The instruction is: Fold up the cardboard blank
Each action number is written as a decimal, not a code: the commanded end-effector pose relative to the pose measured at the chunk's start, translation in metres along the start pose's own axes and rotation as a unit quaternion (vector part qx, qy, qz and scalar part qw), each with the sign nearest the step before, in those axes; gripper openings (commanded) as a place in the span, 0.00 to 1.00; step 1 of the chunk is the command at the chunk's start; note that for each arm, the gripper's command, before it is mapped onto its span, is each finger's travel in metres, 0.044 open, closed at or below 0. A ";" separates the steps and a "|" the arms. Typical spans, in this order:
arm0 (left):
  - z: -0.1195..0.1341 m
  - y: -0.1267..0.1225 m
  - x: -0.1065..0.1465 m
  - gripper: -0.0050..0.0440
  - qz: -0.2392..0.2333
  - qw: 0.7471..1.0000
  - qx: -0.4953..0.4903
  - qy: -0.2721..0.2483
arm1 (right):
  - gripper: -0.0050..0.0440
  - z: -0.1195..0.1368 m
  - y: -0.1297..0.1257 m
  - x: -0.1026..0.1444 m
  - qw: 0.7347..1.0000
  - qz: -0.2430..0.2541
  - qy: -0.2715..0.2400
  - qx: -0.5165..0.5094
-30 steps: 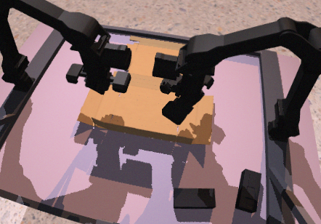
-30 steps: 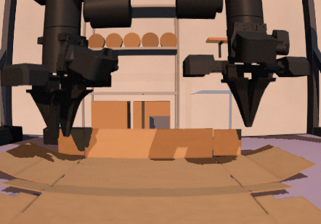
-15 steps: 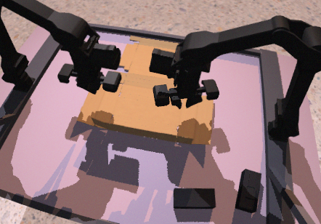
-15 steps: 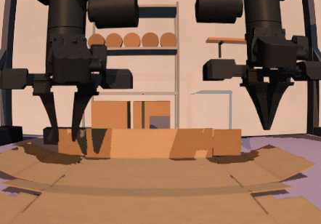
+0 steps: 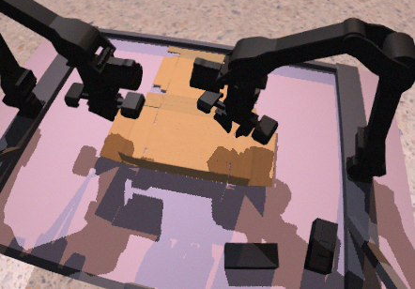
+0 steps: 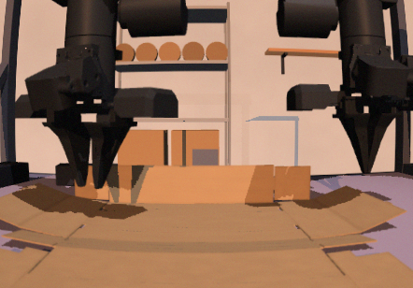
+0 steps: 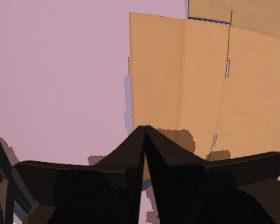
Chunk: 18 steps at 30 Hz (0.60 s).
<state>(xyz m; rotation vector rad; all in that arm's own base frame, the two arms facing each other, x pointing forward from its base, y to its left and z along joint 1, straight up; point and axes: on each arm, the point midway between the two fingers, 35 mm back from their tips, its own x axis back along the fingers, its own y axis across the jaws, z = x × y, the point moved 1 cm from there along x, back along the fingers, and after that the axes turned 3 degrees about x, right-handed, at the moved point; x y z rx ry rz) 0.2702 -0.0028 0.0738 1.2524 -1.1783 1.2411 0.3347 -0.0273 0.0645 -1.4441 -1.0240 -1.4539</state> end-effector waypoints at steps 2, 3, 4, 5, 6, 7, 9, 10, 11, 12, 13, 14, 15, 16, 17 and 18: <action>0.000 0.010 0.003 0.10 0.016 1.000 0.001 0.002 | 0.30 -0.003 0.011 0.004 0.989 -0.011 0.001 -0.145; 0.000 0.012 0.002 0.10 0.016 1.000 0.001 0.002 | 0.30 -0.004 0.012 0.004 0.985 -0.011 0.001 -0.171; 0.000 0.014 0.002 0.10 0.016 1.000 0.001 0.002 | 0.30 -0.005 0.013 0.004 0.980 -0.011 0.002 -0.197; 0.000 0.016 0.001 0.10 0.016 1.000 0.001 0.002 | 0.30 -0.005 0.014 0.003 0.975 -0.011 0.002 -0.223; 0.000 0.018 0.000 0.10 0.016 1.000 0.001 0.002 | 0.30 -0.006 0.015 0.003 0.968 -0.011 0.002 -0.249; 0.000 0.021 -0.001 0.10 0.015 1.000 0.001 0.002 | 0.30 -0.007 0.016 0.003 0.962 -0.011 0.002 -0.275; 0.000 0.023 -0.002 0.10 0.015 1.000 0.001 0.002 | 0.30 -0.008 0.017 0.002 0.954 -0.011 0.003 -0.300; 0.000 0.023 -0.002 0.10 0.015 1.000 0.001 0.002 | 0.30 -0.008 0.017 0.002 0.954 -0.011 0.003 -0.300; 0.000 0.025 -0.003 0.10 0.015 1.000 0.001 0.002 | 0.30 -0.008 0.018 0.002 0.937 -0.011 0.003 -0.348; -0.001 0.029 -0.005 0.10 0.015 1.000 0.001 0.003 | 0.30 -0.010 0.020 0.001 0.925 -0.011 0.003 -0.379; -0.001 0.032 -0.006 0.10 0.015 1.000 0.001 0.003 | 0.30 -0.011 0.021 0.001 0.915 -0.011 0.004 -0.404; -0.001 0.034 -0.007 0.10 0.015 1.000 0.001 0.003 | 0.30 -0.011 0.022 0.001 0.904 -0.011 0.004 -0.428; -0.001 0.036 -0.008 0.10 0.015 1.000 0.001 0.003 | 0.30 -0.012 0.022 0.000 0.892 -0.011 0.004 -0.452; -0.001 0.038 -0.009 0.10 0.015 1.000 0.001 0.003 | 0.30 -0.013 0.023 0.000 0.880 -0.011 0.004 -0.475; -0.001 0.040 -0.010 0.10 0.015 1.000 0.001 0.003 | 0.30 -0.013 0.024 0.000 0.867 -0.011 0.005 -0.497; -0.001 0.041 -0.010 0.10 0.015 1.000 0.001 0.003 | 0.30 -0.014 0.025 0.000 0.854 -0.010 0.005 -0.520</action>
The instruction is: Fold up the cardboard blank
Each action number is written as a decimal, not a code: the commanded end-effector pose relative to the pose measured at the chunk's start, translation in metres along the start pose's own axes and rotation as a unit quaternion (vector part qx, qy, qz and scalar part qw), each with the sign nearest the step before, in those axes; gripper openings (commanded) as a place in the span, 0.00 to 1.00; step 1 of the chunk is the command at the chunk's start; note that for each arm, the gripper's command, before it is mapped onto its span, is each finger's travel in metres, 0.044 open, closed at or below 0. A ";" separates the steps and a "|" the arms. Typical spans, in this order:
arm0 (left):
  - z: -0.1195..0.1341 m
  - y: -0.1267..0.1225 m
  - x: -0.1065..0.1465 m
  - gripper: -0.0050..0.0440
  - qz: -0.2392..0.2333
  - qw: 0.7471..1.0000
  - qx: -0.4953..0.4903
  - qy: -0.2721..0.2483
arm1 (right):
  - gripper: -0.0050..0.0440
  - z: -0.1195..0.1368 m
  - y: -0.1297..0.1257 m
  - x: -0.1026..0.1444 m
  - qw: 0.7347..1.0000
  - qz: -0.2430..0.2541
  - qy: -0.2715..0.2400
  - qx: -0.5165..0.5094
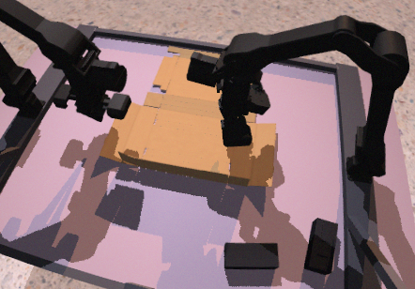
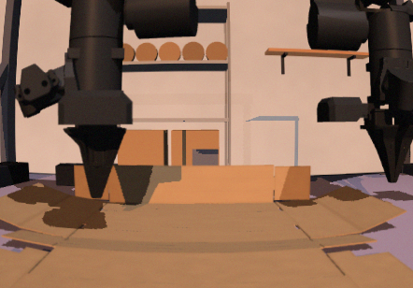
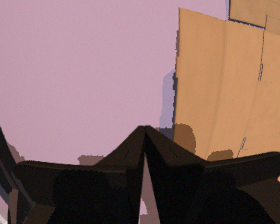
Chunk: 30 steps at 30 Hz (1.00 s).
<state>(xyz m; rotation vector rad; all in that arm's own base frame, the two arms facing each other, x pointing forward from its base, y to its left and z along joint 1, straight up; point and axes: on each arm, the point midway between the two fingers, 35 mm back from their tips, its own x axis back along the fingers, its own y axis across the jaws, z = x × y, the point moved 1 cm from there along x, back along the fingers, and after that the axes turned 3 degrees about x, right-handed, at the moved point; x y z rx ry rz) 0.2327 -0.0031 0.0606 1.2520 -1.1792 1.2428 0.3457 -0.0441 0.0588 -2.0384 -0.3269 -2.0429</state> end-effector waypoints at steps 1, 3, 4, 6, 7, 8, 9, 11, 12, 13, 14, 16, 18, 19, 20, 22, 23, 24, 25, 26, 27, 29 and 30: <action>0.000 0.006 0.002 0.10 0.014 1.000 0.001 0.003 | 0.30 0.006 0.008 0.005 0.993 -0.007 0.009 -0.114; 0.000 0.007 0.001 0.10 0.014 1.000 0.001 0.003 | 0.30 0.006 0.009 0.005 0.991 -0.007 0.009 -0.136; 0.000 0.008 0.001 0.10 0.014 1.000 0.001 0.003 | 0.30 0.006 0.009 0.005 0.990 -0.007 0.009 -0.138; 0.000 0.008 0.001 0.10 0.014 1.000 0.001 0.003 | 0.30 0.006 0.009 0.005 0.990 -0.007 0.009 -0.138; 0.000 0.008 0.001 0.10 0.014 1.000 0.001 0.003 | 0.30 0.006 0.009 0.005 0.990 -0.007 0.009 -0.138; 0.000 0.008 0.001 0.10 0.014 1.000 0.001 0.003 | 0.30 0.006 0.009 0.005 0.990 -0.007 0.009 -0.138; 0.000 0.008 0.001 0.10 0.014 1.000 0.001 0.003 | 0.30 0.006 0.009 0.005 0.990 -0.007 0.009 -0.138; 0.000 0.008 0.001 0.10 0.014 1.000 0.001 0.003 | 0.30 0.006 0.009 0.005 0.990 -0.007 0.009 -0.138; 0.000 0.008 0.001 0.10 0.014 1.000 0.001 0.003 | 0.30 0.006 0.009 0.002 0.990 -0.007 0.009 -0.138; 0.000 0.008 0.001 0.10 0.014 1.000 0.001 0.003 | 0.30 0.006 0.009 -0.002 0.990 -0.007 0.009 -0.138; 0.000 0.008 0.001 0.10 0.014 1.000 0.001 0.003 | 0.30 0.006 0.009 -0.009 0.990 -0.007 0.009 -0.138; 0.000 0.008 0.001 0.10 0.014 1.000 0.001 0.003 | 0.30 0.006 0.009 -0.013 0.990 -0.007 0.009 -0.138; 0.000 0.008 0.001 0.10 0.014 1.000 0.001 0.003 | 0.30 0.006 0.009 -0.013 0.990 -0.007 0.009 -0.138; 0.000 0.008 0.001 0.10 0.014 1.000 0.001 0.003 | 0.30 0.006 0.009 -0.013 0.990 -0.007 0.009 -0.138; 0.000 0.008 0.001 0.10 0.014 1.000 0.001 0.003 | 0.30 0.006 0.009 -0.013 0.990 -0.007 0.009 -0.138; 0.000 0.008 0.001 0.10 0.014 1.000 0.001 0.003 | 0.30 0.006 0.009 -0.013 0.990 -0.007 0.009 -0.138; 0.000 0.008 0.001 0.10 0.014 1.000 0.001 0.003 | 0.30 0.006 0.009 -0.013 0.990 -0.007 0.009 -0.138; 0.000 0.007 0.002 0.10 0.014 1.000 0.001 0.003 | 0.30 0.006 0.009 -0.013 0.990 -0.007 0.009 -0.138; 0.000 0.007 0.002 0.10 0.014 1.000 0.001 0.003 | 0.30 0.006 0.009 -0.013 0.990 -0.007 0.009 -0.138; 0.000 0.007 0.002 0.10 0.014 1.000 0.001 0.003 | 0.30 0.006 0.009 -0.013 0.990 -0.007 0.009 -0.138; -0.001 0.004 0.002 0.10 0.014 1.000 0.001 0.003 | 0.30 0.006 0.009 -0.013 0.990 -0.007 0.009 -0.138; -0.003 -0.007 0.005 0.10 0.014 1.000 0.001 0.002 | 0.30 0.006 0.009 -0.013 0.990 -0.007 0.009 -0.138; -0.006 -0.015 0.007 0.10 0.015 1.000 0.001 0.002 | 0.30 0.006 0.009 -0.013 0.990 -0.007 0.009 -0.138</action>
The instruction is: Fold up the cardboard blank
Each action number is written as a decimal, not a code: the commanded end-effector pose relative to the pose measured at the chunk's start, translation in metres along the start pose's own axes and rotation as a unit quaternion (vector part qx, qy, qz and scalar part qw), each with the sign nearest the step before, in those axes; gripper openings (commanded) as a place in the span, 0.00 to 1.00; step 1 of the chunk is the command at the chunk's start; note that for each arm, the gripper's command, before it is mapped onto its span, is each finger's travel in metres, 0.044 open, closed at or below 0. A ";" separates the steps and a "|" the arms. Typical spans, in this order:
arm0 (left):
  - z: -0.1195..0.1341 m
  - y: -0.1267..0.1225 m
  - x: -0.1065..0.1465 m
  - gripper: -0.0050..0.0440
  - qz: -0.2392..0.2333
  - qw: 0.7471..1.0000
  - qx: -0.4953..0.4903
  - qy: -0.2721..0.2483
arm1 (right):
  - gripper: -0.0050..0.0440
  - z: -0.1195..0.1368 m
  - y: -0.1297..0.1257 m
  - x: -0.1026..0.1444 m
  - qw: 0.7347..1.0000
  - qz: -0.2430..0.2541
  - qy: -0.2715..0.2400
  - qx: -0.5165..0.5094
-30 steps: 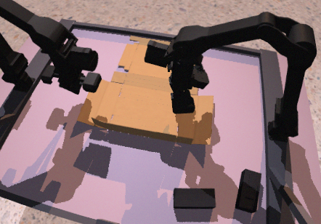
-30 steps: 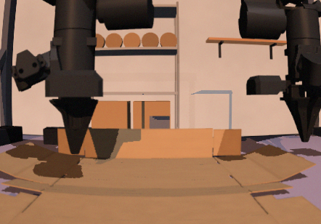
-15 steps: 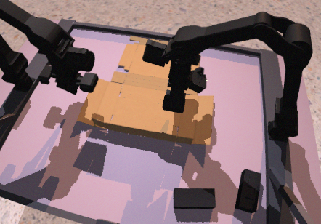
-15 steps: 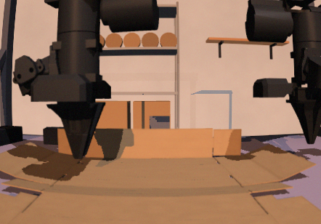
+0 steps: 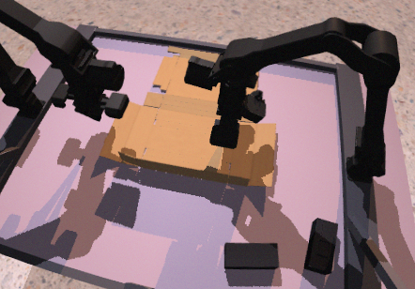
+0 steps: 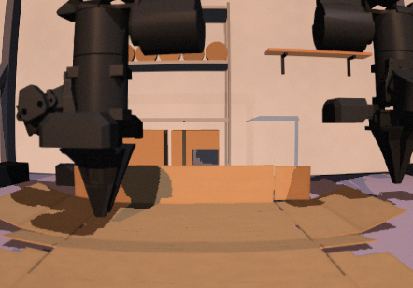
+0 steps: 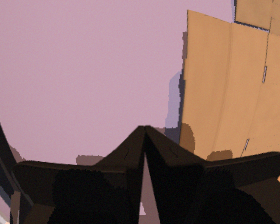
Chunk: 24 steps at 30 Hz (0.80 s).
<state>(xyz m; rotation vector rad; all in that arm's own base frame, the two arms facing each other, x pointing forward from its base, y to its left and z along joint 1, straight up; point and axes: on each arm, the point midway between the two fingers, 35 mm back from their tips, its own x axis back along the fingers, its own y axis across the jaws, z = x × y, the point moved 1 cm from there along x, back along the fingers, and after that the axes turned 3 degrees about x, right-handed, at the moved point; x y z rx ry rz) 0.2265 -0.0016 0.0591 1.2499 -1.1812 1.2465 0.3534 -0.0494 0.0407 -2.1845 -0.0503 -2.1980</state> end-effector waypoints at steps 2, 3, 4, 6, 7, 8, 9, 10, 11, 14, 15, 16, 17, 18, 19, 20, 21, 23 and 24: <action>-0.011 -0.042 0.013 0.10 0.014 1.000 0.001 0.002 | 0.30 0.001 0.001 0.005 1.000 -0.004 0.007 -0.002; -0.015 -0.053 0.015 0.10 0.014 1.000 0.001 0.001 | 0.30 0.001 0.001 0.005 1.000 -0.004 0.007 -0.002; -0.019 -0.064 0.016 0.10 0.014 1.000 0.001 0.001 | 0.30 0.001 0.001 0.005 1.000 -0.004 0.007 -0.002; -0.028 -0.084 0.018 0.10 0.015 1.000 0.001 0.001 | 0.30 0.001 0.001 0.005 1.000 -0.004 0.007 -0.002; -0.032 -0.091 0.018 0.10 0.015 1.000 0.001 0.001 | 0.30 0.001 0.001 0.005 1.000 -0.004 0.007 -0.002; -0.035 -0.097 0.018 0.10 0.016 1.000 0.001 0.000 | 0.30 0.001 0.001 0.005 1.000 -0.004 0.007 -0.002; -0.038 -0.101 0.018 0.10 0.016 1.000 0.001 0.000 | 0.30 0.001 0.001 0.005 1.000 -0.004 0.007 -0.002; -0.039 -0.104 0.018 0.10 0.016 1.000 0.001 0.000 | 0.30 0.001 0.001 0.005 1.000 -0.004 0.007 -0.002; -0.039 -0.105 0.018 0.10 0.016 1.000 0.001 0.000 | 0.30 0.001 0.001 0.005 1.000 -0.004 0.007 -0.002; -0.039 -0.105 0.018 0.10 0.016 1.000 0.001 0.000 | 0.30 0.001 0.001 0.005 1.000 -0.004 0.007 -0.002; -0.039 -0.105 0.018 0.10 0.016 1.000 0.001 0.000 | 0.30 0.002 0.000 0.006 1.000 -0.002 0.010 0.000; -0.039 -0.105 0.018 0.10 0.016 1.000 0.001 0.000 | 0.30 0.002 0.000 0.006 1.000 -0.002 0.010 0.000; -0.039 -0.105 0.018 0.10 0.016 1.000 0.001 0.000 | 0.30 0.002 0.000 0.006 1.000 -0.002 0.010 0.000; -0.039 -0.105 0.018 0.10 0.016 1.000 0.001 0.000 | 0.30 0.002 0.000 0.006 1.000 -0.002 0.010 0.000; -0.039 -0.105 0.018 0.10 0.016 1.000 0.001 0.000 | 0.30 0.002 0.000 0.004 1.000 -0.002 0.010 0.000; -0.039 -0.105 0.018 0.10 0.016 1.000 0.001 0.000 | 0.30 0.002 0.000 0.003 1.000 -0.002 0.010 0.000; -0.039 -0.105 0.018 0.10 0.016 1.000 0.001 0.000 | 0.30 0.002 0.000 0.001 1.000 -0.002 0.010 0.000; -0.039 -0.105 0.018 0.10 0.016 1.000 0.001 0.000 | 0.30 0.002 0.000 -0.002 1.000 -0.002 0.010 0.000; -0.039 -0.105 0.018 0.10 0.016 1.000 0.001 0.000 | 0.30 0.002 0.000 -0.004 1.000 -0.002 0.010 0.000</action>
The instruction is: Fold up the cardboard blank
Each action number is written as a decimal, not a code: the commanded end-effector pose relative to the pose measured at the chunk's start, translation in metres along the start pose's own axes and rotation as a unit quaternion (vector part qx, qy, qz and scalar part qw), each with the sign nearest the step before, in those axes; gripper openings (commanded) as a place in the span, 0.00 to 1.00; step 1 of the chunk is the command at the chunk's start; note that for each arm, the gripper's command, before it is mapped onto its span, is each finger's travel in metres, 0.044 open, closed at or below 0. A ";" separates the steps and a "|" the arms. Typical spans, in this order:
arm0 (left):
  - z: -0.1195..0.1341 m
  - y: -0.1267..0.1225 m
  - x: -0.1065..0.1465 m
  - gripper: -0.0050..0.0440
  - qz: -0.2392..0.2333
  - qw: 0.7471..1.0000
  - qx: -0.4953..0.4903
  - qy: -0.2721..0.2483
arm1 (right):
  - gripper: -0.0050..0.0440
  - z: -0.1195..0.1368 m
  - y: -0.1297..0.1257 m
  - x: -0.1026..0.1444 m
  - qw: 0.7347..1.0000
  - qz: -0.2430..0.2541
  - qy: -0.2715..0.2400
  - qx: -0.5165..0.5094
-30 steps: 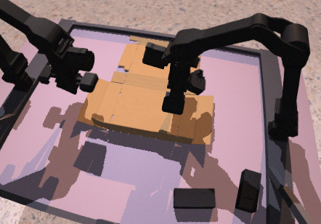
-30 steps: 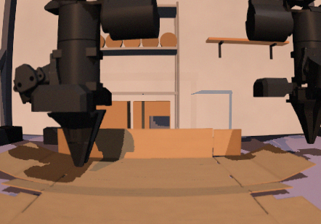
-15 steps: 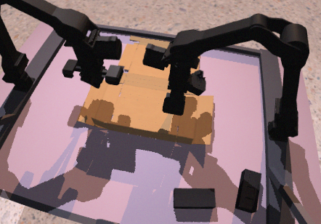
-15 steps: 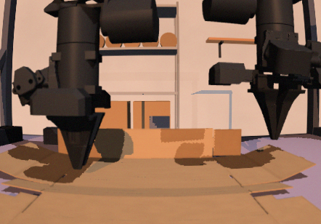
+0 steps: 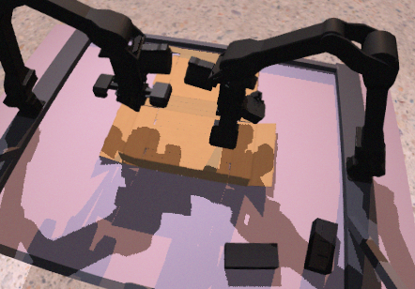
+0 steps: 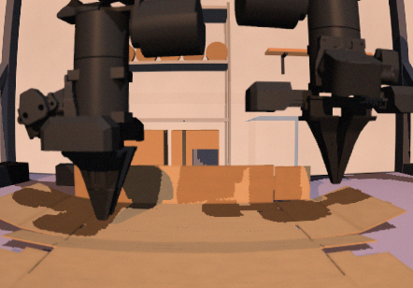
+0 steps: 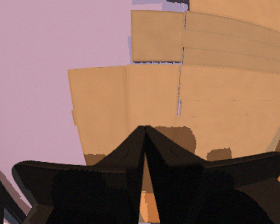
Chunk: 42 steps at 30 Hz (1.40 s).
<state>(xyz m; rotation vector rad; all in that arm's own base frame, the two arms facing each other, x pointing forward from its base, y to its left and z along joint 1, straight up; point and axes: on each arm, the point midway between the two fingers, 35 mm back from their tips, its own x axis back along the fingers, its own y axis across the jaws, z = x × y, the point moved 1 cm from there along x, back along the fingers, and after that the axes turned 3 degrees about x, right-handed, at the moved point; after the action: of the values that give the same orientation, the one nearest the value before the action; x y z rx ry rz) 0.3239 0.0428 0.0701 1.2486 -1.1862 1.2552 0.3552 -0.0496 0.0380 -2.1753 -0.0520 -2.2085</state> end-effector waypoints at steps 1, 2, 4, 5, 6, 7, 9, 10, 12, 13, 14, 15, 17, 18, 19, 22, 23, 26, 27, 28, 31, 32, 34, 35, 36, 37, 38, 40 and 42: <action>0.000 -0.005 0.007 0.10 0.012 1.000 -0.001 0.000 | 0.30 0.000 0.000 -0.003 1.000 -0.001 0.005 0.000; 0.000 -0.005 0.007 0.10 0.012 1.000 -0.001 0.000 | 0.30 0.000 0.000 -0.004 1.000 -0.001 0.005 0.000; 0.000 -0.005 0.007 0.10 0.012 1.000 -0.001 0.000 | 0.30 0.000 0.000 -0.008 1.000 -0.001 0.005 0.000; 0.000 -0.005 0.007 0.10 0.012 1.000 -0.001 0.000 | 0.30 0.000 0.000 -0.008 1.000 -0.001 0.005 0.000; 0.000 -0.005 0.007 0.10 0.012 1.000 -0.001 0.000 | 0.30 0.000 0.000 -0.008 1.000 -0.001 0.005 0.000; 0.000 -0.005 0.007 0.10 0.012 1.000 -0.001 0.000 | 0.30 0.000 0.000 -0.009 1.000 -0.001 0.005 0.000; 0.000 -0.005 0.007 0.10 0.012 1.000 -0.001 0.000 | 0.30 0.000 0.000 -0.013 1.000 -0.001 0.005 0.000; 0.000 -0.005 0.007 0.10 0.012 1.000 -0.001 0.000 | 0.30 0.000 0.000 -0.014 1.000 -0.001 0.005 0.000; 0.000 -0.005 0.007 0.10 0.012 1.000 -0.001 0.000 | 0.30 0.000 0.000 -0.018 1.000 -0.001 0.005 0.000; 0.000 -0.005 0.007 0.10 0.012 1.000 -0.001 0.000 | 0.30 0.001 0.000 -0.014 1.000 -0.001 0.006 0.000; 0.000 -0.005 0.006 0.10 0.012 1.000 -0.001 0.000 | 0.30 0.001 0.000 -0.014 1.000 -0.001 0.006 0.000; 0.000 -0.005 0.009 0.10 0.012 1.000 -0.001 0.000 | 0.30 0.001 0.000 -0.014 1.000 -0.001 0.006 0.000; 0.000 -0.005 0.016 0.10 0.012 1.000 -0.001 0.000 | 0.30 0.001 0.000 -0.016 1.000 -0.001 0.004 0.000; 0.000 -0.005 0.017 0.10 0.012 1.000 -0.001 0.000 | 0.30 0.000 0.000 -0.017 1.000 -0.001 0.003 0.000; 0.000 -0.005 0.017 0.10 0.012 1.000 -0.001 0.000 | 0.30 0.000 0.000 -0.018 1.000 -0.001 0.003 0.000; 0.000 -0.005 0.017 0.10 0.012 1.000 -0.001 0.000 | 0.30 -0.001 0.000 -0.019 1.000 -0.001 0.004 0.000; 0.000 -0.005 0.017 0.10 0.012 1.000 -0.001 0.000 | 0.30 -0.001 0.000 -0.019 1.000 -0.001 0.004 0.000; 0.000 -0.005 0.017 0.10 0.012 1.000 -0.001 0.000 | 0.30 -0.001 0.000 -0.021 1.000 -0.001 0.004 0.000; 0.000 -0.005 0.017 0.10 0.012 1.000 -0.001 0.000 | 0.30 -0.002 0.000 -0.021 1.000 -0.001 0.004 0.000; 0.000 -0.005 0.017 0.10 0.012 1.000 -0.001 0.000 | 0.30 -0.002 0.000 -0.021 1.000 -0.001 0.003 0.000; 0.000 -0.005 0.017 0.10 0.012 1.000 -0.001 0.000 | 0.30 -0.004 -0.001 -0.022 1.000 -0.001 0.003 0.000; -0.001 -0.005 0.015 0.15 0.010 1.000 -0.002 -0.001 | 0.35 0.004 0.001 -0.008 1.000 -0.004 0.018 0.004; -0.002 -0.005 0.015 0.25 0.010 1.000 -0.016 -0.001 | 0.45 0.003 0.002 -0.007 0.999 -0.004 0.018 0.033; -0.003 -0.006 0.015 0.30 0.010 1.000 -0.029 -0.001 | 0.50 0.003 0.004 -0.006 0.998 -0.005 0.017 0.058; -0.004 -0.007 0.015 0.35 0.010 0.999 -0.046 -0.001 | 0.55 0.002 0.005 -0.006 0.996 -0.005 0.017 0.091; -0.006 -0.008 0.015 0.40 0.010 0.998 -0.066 -0.002 | 0.60 0.001 0.007 -0.004 0.991 -0.006 0.016 0.131; -0.008 -0.009 0.014 0.44 0.010 0.996 -0.089 -0.002 | 0.65 0.000 0.009 -0.003 0.987 -0.007 0.015 0.158; -0.008 -0.009 0.014 0.44 0.010 0.996 -0.089 -0.002 | 0.65 0.000 0.009 -0.003 0.987 -0.007 0.015 0.158; -0.011 -0.011 0.014 0.54 0.010 0.992 -0.126 -0.002 | 0.74 -0.001 0.012 -0.001 0.972 -0.007 0.013 0.233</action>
<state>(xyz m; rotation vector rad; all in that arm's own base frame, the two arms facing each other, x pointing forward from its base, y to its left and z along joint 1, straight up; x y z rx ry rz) 0.3273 0.0490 0.0771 1.1273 -1.2590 1.1273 0.3534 -0.0558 0.0269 -1.9947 -0.3725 -2.0546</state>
